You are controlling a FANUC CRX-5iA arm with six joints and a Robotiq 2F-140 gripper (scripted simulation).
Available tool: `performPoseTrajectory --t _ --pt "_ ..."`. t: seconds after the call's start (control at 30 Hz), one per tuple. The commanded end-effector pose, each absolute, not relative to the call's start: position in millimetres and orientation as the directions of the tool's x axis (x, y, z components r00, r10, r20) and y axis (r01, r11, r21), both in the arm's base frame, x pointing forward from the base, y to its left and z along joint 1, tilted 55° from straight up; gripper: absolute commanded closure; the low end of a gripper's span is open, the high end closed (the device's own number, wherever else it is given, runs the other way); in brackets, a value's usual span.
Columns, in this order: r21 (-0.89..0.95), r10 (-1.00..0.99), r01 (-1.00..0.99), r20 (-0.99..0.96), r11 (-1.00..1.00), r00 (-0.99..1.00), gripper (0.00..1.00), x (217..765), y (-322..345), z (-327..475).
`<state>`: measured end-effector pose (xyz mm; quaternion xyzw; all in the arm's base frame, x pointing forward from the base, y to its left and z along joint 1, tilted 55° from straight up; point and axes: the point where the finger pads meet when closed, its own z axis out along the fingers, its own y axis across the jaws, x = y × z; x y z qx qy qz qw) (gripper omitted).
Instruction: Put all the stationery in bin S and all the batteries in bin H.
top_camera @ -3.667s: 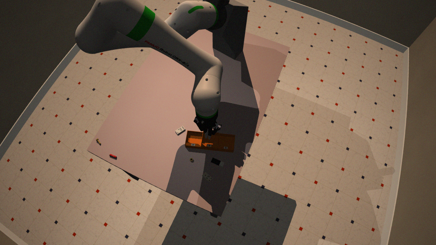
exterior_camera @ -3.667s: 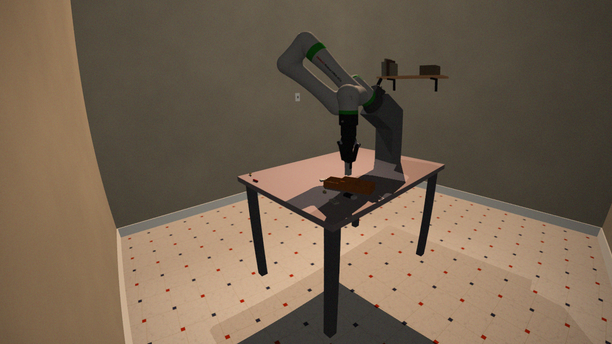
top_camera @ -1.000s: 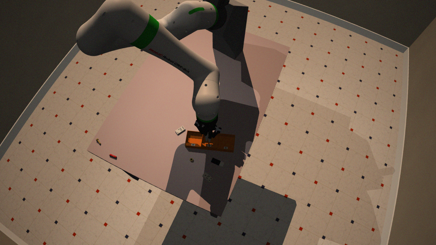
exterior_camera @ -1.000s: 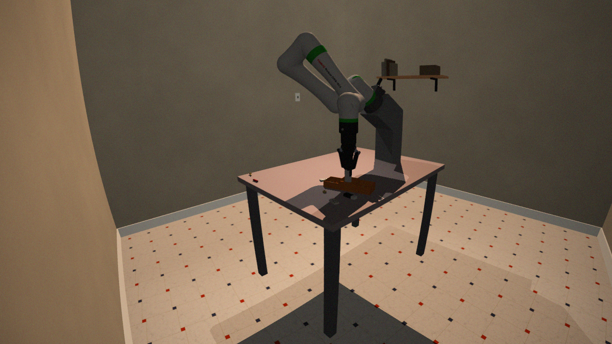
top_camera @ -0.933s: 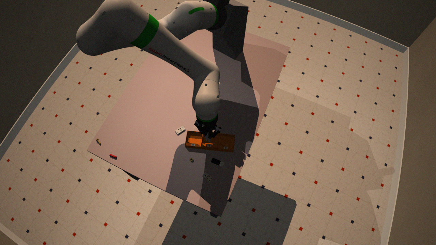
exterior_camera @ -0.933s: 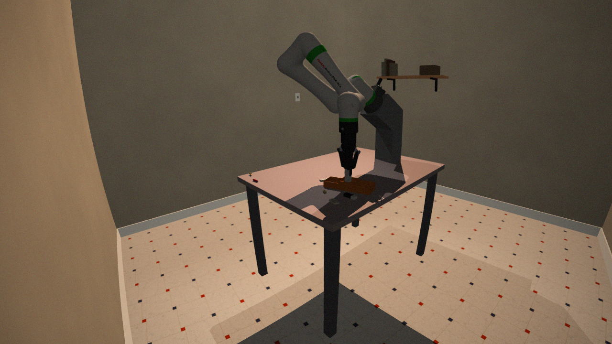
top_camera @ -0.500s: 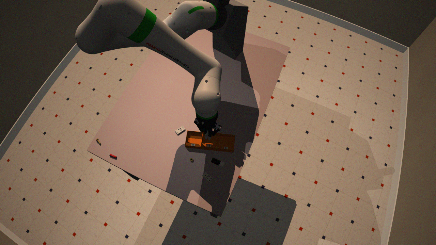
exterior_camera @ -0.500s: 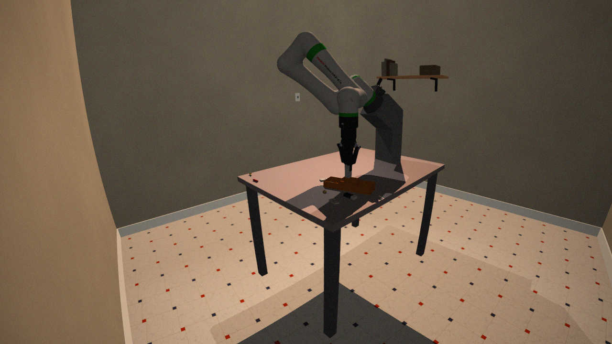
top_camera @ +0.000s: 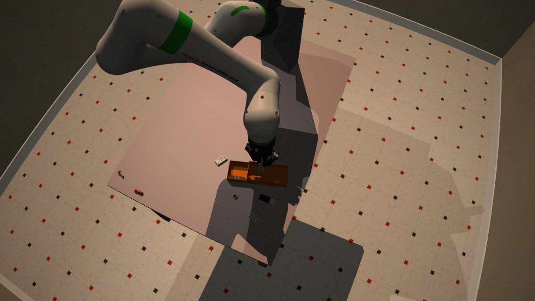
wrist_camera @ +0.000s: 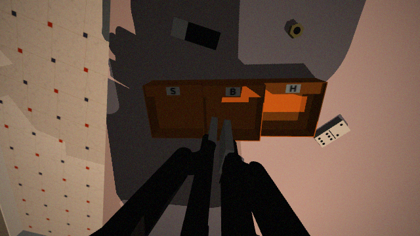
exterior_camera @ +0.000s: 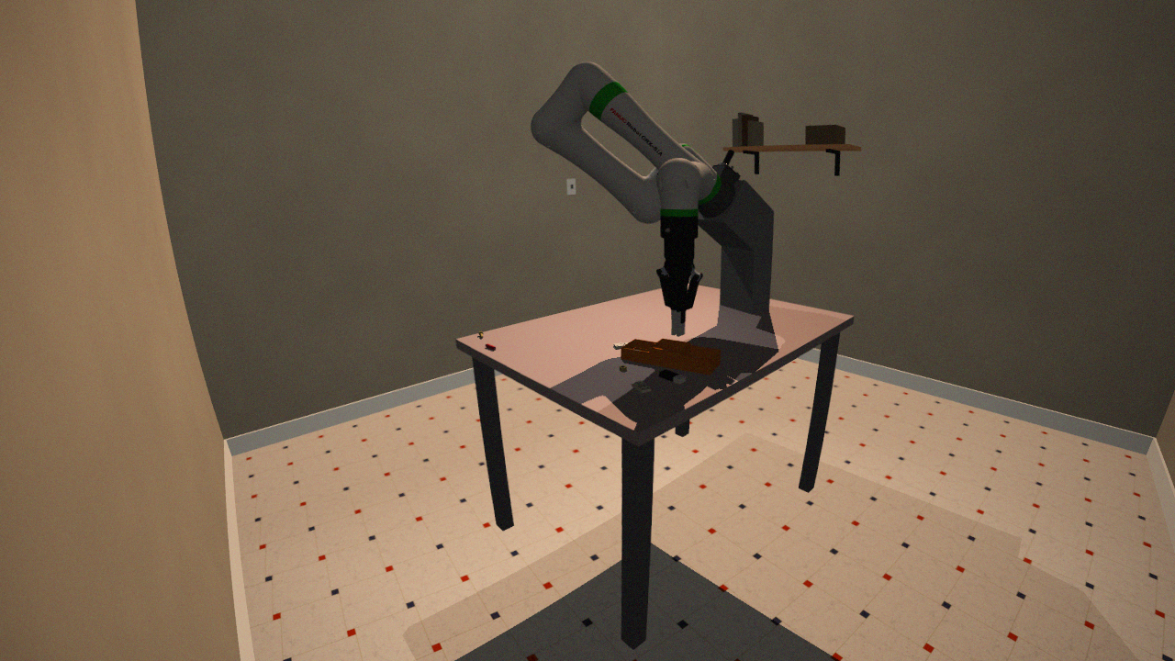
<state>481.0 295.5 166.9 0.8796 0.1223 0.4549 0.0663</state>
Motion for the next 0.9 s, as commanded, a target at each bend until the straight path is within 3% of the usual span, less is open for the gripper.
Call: performPoseTrajectory --t 0.0,0.33,0.87 --pt "0.228 0.275 0.154 0.784 -0.961 0.556 0.85 479.2 302.5 163.9" --pt "0.228 0.275 0.154 0.784 -0.961 0.556 0.85 466.6 345.7 145.6" --pt "0.228 0.275 0.154 0.784 -0.961 0.556 0.85 490.6 345.5 128.7"
